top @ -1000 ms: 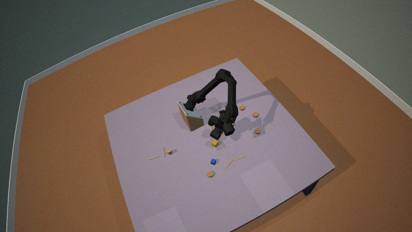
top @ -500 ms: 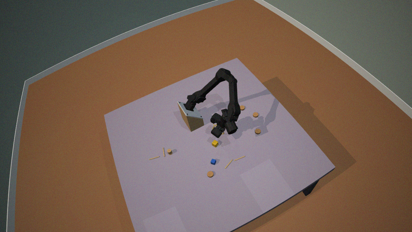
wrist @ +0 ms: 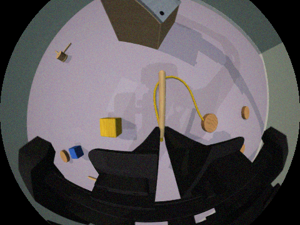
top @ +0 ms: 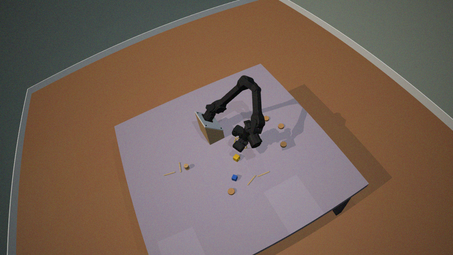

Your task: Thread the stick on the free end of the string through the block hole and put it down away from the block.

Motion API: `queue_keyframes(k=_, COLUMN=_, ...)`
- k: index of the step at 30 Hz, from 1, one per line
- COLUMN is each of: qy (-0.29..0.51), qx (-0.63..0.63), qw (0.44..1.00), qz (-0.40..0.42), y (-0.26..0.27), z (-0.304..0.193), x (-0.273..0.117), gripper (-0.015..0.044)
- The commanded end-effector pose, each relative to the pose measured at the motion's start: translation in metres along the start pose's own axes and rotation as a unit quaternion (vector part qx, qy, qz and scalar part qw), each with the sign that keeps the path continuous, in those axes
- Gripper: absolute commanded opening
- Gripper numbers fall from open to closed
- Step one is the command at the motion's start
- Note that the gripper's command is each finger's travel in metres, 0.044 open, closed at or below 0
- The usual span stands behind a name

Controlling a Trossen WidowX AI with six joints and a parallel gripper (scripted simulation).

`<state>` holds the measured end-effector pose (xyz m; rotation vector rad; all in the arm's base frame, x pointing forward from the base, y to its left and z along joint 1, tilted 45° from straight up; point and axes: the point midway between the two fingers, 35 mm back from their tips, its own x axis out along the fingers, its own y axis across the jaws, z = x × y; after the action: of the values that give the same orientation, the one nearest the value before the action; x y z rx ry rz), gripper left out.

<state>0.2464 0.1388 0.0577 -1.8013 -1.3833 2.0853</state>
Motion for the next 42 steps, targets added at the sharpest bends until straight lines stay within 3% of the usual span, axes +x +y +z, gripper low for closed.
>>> queue_keyframes(k=1, qy=0.005, qx=0.001, qw=1.0, qz=-0.002, y=0.002, z=-0.007, x=-0.001, gripper=0.0)
queue_keyframes(k=42, qy=0.042, qx=0.003, qw=0.999, qz=0.003, y=0.013, z=-0.055, x=-0.016, gripper=0.0)
